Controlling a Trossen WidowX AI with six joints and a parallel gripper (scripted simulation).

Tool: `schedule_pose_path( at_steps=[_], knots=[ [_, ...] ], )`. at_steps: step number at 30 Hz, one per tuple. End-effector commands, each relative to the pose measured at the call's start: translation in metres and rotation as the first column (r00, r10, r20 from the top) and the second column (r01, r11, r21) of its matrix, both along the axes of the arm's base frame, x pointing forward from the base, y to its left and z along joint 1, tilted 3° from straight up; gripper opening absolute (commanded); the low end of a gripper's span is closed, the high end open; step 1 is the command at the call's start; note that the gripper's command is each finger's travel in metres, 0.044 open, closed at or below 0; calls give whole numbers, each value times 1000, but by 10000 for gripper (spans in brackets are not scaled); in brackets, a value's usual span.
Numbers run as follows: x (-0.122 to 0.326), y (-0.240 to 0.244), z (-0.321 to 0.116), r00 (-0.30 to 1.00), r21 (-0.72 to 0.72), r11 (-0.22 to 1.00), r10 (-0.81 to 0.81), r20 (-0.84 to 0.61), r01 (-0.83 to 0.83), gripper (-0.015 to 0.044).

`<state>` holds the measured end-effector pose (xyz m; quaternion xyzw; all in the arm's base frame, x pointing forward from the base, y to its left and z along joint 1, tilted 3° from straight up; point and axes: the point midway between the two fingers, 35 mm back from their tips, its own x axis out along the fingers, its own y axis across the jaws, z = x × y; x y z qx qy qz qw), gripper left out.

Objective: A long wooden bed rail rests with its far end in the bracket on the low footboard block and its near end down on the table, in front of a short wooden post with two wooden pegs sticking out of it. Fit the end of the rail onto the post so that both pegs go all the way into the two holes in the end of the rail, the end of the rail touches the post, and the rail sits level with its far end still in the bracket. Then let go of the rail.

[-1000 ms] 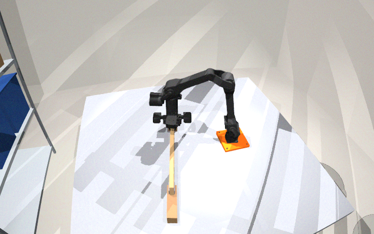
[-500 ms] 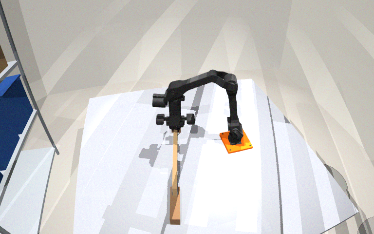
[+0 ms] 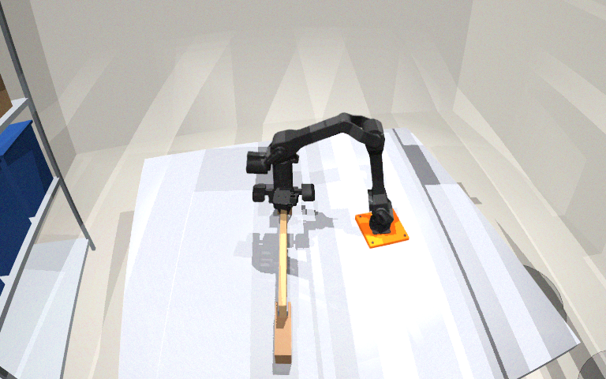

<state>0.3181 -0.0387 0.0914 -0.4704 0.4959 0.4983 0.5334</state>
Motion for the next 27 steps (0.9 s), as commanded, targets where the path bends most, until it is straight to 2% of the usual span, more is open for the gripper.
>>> schedule_pose_path(
  at_steps=[1, 27],
  knots=[
    [2, -1, 3, 1000, -9, 1000, -3, 9, 3, 0],
    [2, 3, 2, 1000, -9, 1000, -3, 9, 3, 0]
  ],
)
